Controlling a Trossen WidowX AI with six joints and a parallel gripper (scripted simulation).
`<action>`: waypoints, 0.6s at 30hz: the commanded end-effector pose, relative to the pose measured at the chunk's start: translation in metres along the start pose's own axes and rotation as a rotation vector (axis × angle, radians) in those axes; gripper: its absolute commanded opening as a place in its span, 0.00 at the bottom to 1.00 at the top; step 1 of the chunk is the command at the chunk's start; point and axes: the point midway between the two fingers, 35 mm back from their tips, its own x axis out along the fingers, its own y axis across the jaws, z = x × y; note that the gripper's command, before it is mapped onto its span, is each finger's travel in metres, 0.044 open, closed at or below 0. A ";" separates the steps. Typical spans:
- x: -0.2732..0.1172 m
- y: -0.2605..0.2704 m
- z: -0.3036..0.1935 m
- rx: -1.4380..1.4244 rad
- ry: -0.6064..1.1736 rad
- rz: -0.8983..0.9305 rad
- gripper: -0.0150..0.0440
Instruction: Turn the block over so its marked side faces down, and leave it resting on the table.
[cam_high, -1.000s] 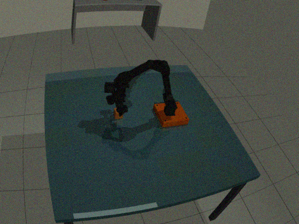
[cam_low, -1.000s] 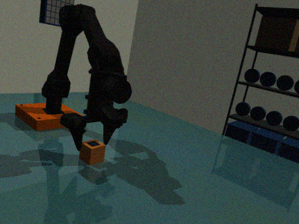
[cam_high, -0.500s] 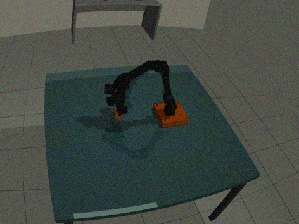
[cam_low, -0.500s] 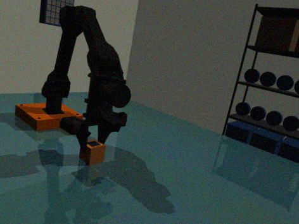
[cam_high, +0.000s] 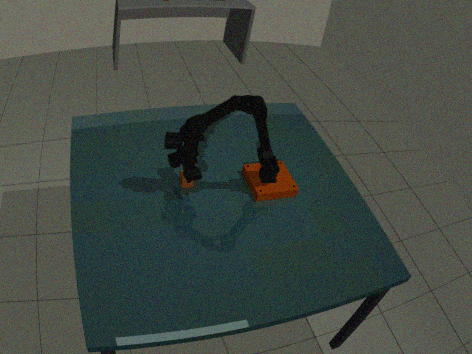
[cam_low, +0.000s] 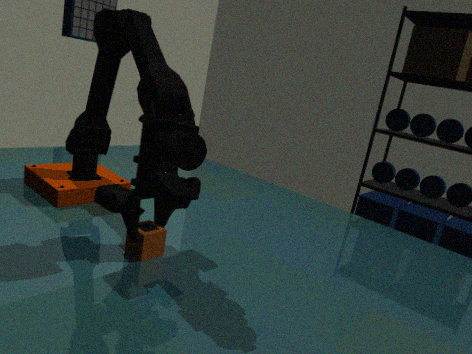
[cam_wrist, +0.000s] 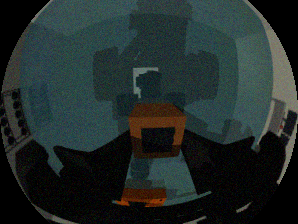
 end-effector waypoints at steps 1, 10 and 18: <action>0.000 0.000 0.000 0.006 -0.001 0.001 0.43; -0.030 0.000 0.000 0.006 -0.001 0.001 0.25; -0.026 0.000 0.001 0.010 -0.090 0.004 0.25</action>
